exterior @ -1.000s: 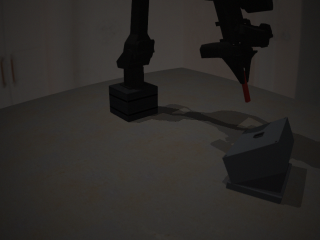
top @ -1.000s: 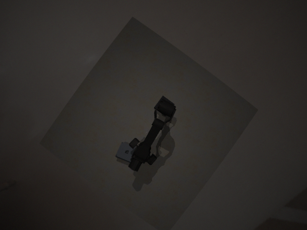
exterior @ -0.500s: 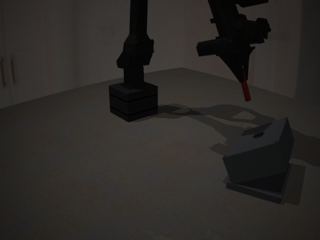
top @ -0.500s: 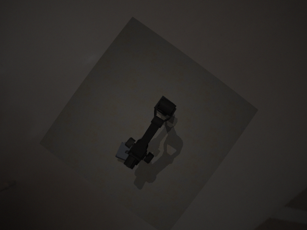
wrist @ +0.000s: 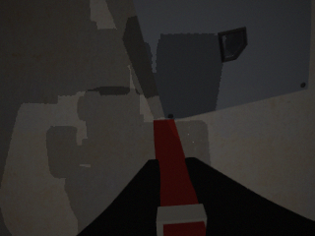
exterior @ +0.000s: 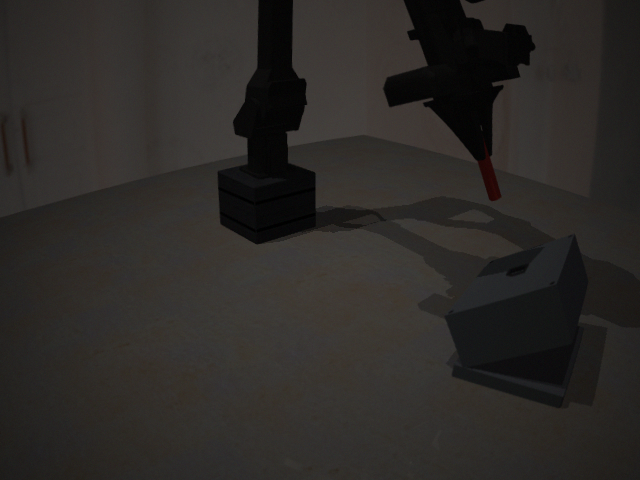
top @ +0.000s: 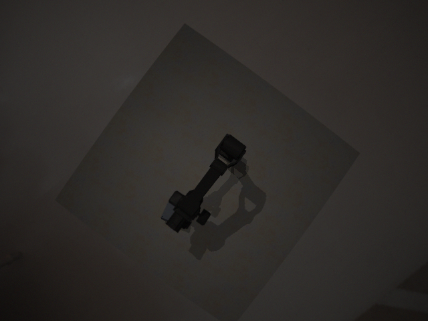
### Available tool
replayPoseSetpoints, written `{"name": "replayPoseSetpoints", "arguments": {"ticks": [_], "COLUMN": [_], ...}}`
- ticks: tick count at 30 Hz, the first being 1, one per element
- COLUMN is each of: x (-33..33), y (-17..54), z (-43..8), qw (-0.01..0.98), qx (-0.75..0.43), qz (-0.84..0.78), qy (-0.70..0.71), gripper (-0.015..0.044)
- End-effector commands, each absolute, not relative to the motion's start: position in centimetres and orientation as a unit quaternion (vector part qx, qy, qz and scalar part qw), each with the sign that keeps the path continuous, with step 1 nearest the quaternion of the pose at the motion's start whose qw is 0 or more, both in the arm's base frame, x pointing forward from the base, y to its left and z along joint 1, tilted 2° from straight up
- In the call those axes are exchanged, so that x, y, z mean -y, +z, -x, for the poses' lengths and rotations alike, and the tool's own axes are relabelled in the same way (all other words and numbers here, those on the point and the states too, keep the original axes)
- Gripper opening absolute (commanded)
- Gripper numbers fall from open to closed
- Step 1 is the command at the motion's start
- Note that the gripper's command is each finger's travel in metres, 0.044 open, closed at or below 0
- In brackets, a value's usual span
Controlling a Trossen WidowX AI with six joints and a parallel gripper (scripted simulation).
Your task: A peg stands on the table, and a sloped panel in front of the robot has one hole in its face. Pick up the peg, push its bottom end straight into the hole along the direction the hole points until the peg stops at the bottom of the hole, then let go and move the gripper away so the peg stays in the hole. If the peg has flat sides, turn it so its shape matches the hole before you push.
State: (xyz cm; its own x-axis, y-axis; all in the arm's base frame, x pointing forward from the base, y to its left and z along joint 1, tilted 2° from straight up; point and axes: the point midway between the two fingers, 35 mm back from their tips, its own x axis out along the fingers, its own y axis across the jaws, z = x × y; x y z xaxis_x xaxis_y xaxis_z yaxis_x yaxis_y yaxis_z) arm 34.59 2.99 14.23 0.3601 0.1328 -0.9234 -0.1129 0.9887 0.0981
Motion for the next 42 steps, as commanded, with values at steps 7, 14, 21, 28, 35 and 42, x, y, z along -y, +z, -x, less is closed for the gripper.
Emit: {"name": "replayPoseSetpoints", "arguments": {"ticks": [7,14,21,28,35,42], "x": [-1.4,-0.3,0.7,1.7,1.8,1.9], "y": [14.9,15.3,15.8,16.2,15.5,14.6], "z": [-34.9,-35.1,-35.3,-35.4,-36.1,-37.0], "qw": [0.835,0.842,0.848,0.853,0.854,0.856], "qx": [-0.542,-0.530,-0.517,-0.506,-0.503,-0.499], "qz": [0.016,0.034,0.052,0.068,0.072,0.078], "qy": [0.090,0.098,0.104,0.109,0.110,0.111], "gripper": [0.0000,0.0000,0.0000,0.0000,0.0000,0.0000]}}
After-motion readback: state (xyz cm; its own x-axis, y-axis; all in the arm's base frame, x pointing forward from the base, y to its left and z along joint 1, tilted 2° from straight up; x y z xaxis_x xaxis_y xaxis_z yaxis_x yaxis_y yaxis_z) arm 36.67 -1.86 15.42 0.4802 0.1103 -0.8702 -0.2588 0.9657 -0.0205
